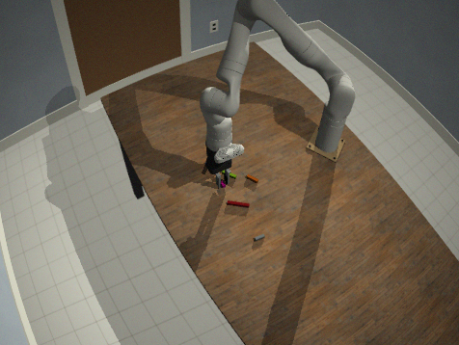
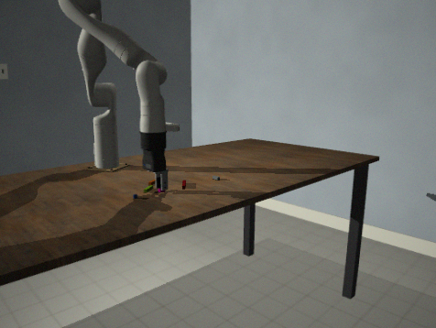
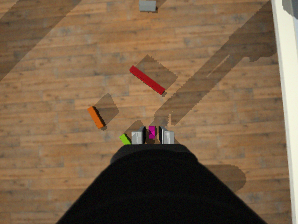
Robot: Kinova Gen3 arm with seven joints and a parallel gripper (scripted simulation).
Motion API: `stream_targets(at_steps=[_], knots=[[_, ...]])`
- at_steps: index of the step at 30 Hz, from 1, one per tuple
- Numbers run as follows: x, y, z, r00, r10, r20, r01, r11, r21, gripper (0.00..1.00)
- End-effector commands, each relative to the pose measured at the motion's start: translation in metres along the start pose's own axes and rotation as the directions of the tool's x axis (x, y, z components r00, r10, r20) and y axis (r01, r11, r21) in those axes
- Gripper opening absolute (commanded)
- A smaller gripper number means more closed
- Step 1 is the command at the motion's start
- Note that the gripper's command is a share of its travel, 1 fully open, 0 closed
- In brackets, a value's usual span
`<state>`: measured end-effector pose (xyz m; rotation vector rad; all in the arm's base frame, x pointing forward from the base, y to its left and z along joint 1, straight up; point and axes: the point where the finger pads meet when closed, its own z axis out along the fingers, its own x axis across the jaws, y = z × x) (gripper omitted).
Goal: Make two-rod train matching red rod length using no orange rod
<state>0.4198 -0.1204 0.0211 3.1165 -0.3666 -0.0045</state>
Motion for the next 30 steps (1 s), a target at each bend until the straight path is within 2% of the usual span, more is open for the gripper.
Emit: stream_targets(at_steps=[1,30], knots=[[0.0005,-0.0011,0.0051,1.000,0.002,-0.003,-0.002,1.000,0.000,0.54],[0.0010,-0.0010,0.0078,1.000,0.003,-0.003,-0.003,1.000,0.000,0.54]])
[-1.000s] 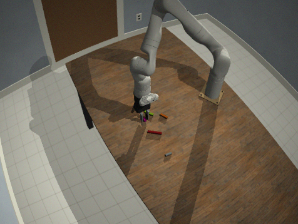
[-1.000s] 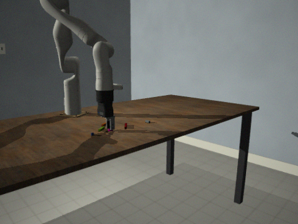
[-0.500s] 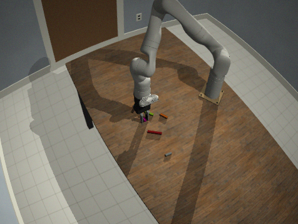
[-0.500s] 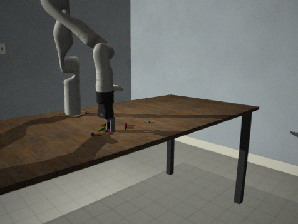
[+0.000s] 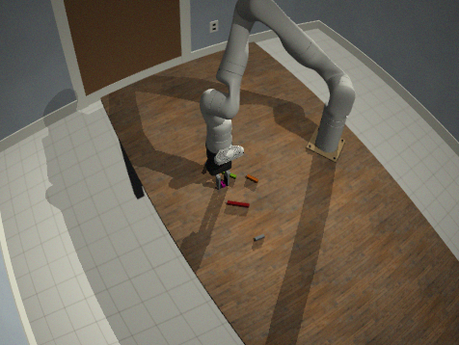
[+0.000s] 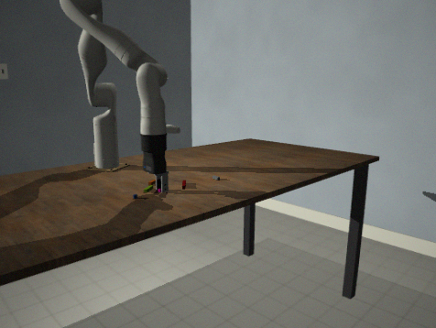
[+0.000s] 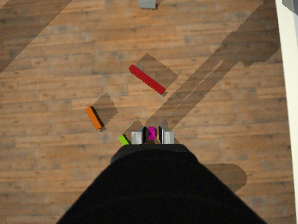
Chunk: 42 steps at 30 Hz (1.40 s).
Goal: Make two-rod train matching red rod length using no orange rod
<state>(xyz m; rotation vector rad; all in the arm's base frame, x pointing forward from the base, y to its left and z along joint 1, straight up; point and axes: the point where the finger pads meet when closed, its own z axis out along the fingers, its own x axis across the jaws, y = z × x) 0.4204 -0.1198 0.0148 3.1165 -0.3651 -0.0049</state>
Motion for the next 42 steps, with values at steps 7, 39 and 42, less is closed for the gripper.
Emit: stream_targets(at_steps=[7,39,42], knots=[[0.0005,-0.0003,0.0014,1.000,0.004,-0.004,-0.004,1.000,0.000,0.54],[0.0005,-0.0003,0.0014,1.000,0.004,-0.004,-0.004,1.000,0.000,0.24],[0.0005,-0.0003,0.0014,1.000,0.004,-0.004,-0.004,1.000,0.000,0.24]])
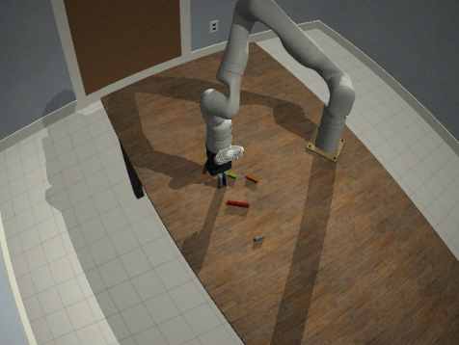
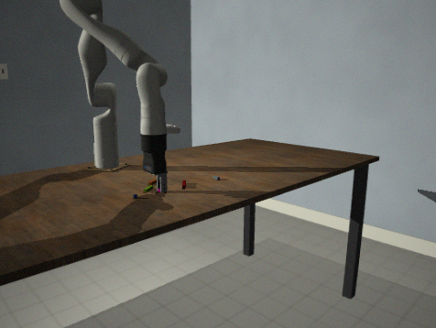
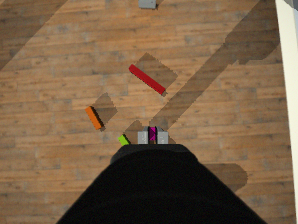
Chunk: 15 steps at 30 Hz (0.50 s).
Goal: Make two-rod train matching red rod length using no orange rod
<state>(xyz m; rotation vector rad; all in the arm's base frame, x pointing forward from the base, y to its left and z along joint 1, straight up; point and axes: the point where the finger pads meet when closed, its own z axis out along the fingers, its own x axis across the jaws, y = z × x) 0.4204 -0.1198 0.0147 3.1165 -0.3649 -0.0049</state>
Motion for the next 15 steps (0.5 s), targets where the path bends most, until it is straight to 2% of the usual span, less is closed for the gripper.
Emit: stream_targets(at_steps=[1,10,15], knots=[[0.001,0.000,0.001,1.000,0.004,-0.004,-0.004,1.000,0.000,0.24],[0.001,0.000,0.001,1.000,0.004,-0.004,-0.004,1.000,0.000,0.24],[0.002,0.000,-0.014,1.000,0.006,-0.006,-0.006,1.000,0.000,0.24]])
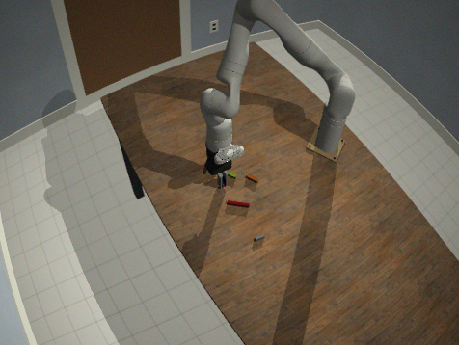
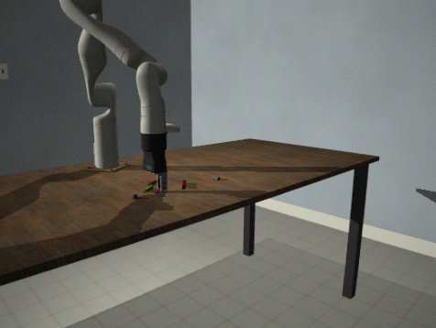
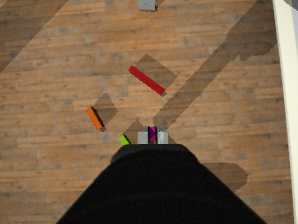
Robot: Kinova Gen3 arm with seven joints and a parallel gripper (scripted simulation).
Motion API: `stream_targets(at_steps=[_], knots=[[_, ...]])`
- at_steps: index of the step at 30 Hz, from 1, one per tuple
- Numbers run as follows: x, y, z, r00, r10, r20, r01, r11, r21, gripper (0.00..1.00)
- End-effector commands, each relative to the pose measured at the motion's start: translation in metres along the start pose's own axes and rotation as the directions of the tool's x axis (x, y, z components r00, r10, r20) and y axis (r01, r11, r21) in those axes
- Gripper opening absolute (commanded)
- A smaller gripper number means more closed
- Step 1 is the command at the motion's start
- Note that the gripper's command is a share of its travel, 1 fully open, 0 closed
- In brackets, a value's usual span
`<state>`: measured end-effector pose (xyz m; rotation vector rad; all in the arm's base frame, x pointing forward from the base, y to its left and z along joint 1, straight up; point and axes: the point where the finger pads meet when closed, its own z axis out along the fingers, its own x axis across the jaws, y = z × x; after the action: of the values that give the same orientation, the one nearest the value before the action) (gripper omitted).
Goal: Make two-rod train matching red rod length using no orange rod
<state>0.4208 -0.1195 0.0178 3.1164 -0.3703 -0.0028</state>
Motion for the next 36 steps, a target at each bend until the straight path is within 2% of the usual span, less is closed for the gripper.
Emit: stream_targets(at_steps=[1,3,5,11,15,36], knots=[[0.002,0.001,-0.016,1.000,0.003,-0.005,-0.003,1.000,0.000,0.24],[0.002,0.001,-0.030,1.000,0.003,-0.005,-0.003,1.000,0.000,0.24],[0.002,0.001,-0.030,1.000,0.003,-0.005,-0.003,1.000,0.000,0.24],[0.002,0.001,-0.075,1.000,0.003,-0.004,-0.003,1.000,-0.001,0.24],[0.001,0.001,-0.093,1.000,0.003,-0.004,-0.003,1.000,-0.001,0.24],[0.001,0.001,-0.096,1.000,0.005,-0.004,-0.005,1.000,-0.001,0.24]])
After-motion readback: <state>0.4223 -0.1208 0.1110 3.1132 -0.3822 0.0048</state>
